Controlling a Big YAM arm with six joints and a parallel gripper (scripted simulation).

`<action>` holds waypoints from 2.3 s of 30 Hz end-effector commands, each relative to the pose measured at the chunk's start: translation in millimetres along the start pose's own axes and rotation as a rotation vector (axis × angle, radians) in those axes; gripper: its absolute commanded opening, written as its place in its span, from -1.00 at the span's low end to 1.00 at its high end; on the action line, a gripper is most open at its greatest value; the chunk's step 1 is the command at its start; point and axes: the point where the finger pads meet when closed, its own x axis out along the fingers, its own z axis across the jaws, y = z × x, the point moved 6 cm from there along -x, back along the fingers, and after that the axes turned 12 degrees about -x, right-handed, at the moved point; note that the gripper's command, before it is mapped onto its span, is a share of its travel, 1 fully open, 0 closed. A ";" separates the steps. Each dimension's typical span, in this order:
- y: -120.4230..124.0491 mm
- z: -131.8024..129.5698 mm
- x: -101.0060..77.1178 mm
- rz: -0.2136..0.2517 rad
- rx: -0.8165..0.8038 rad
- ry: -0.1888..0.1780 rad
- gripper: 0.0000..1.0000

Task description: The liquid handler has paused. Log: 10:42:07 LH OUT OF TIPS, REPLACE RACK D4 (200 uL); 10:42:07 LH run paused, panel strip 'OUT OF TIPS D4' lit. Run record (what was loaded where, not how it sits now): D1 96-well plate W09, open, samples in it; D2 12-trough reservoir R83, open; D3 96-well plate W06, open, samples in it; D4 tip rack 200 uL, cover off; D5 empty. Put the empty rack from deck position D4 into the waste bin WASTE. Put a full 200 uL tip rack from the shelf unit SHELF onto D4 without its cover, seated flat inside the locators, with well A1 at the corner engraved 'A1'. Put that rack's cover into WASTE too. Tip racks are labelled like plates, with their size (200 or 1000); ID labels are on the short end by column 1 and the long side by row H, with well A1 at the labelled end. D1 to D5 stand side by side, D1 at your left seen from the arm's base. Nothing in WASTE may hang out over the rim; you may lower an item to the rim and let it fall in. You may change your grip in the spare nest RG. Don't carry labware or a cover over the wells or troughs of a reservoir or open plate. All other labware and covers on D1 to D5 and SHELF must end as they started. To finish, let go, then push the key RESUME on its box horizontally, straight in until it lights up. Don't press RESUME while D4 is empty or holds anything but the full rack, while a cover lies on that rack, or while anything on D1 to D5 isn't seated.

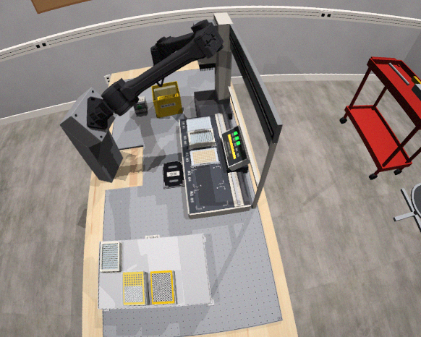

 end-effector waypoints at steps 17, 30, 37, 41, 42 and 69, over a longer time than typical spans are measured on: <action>-5.3 -58.7 1.5 -0.003 0.117 -0.005 0.99; -2.6 -113.5 1.4 -0.004 0.176 -0.005 0.99; -1.5 -135.4 1.3 -0.004 0.195 -0.005 0.99; -0.6 -155.4 1.3 -0.004 0.297 -0.005 0.99; -0.6 -155.4 1.3 -0.004 0.297 -0.005 0.99; 5.3 -252.8 1.2 -0.001 0.539 0.001 0.99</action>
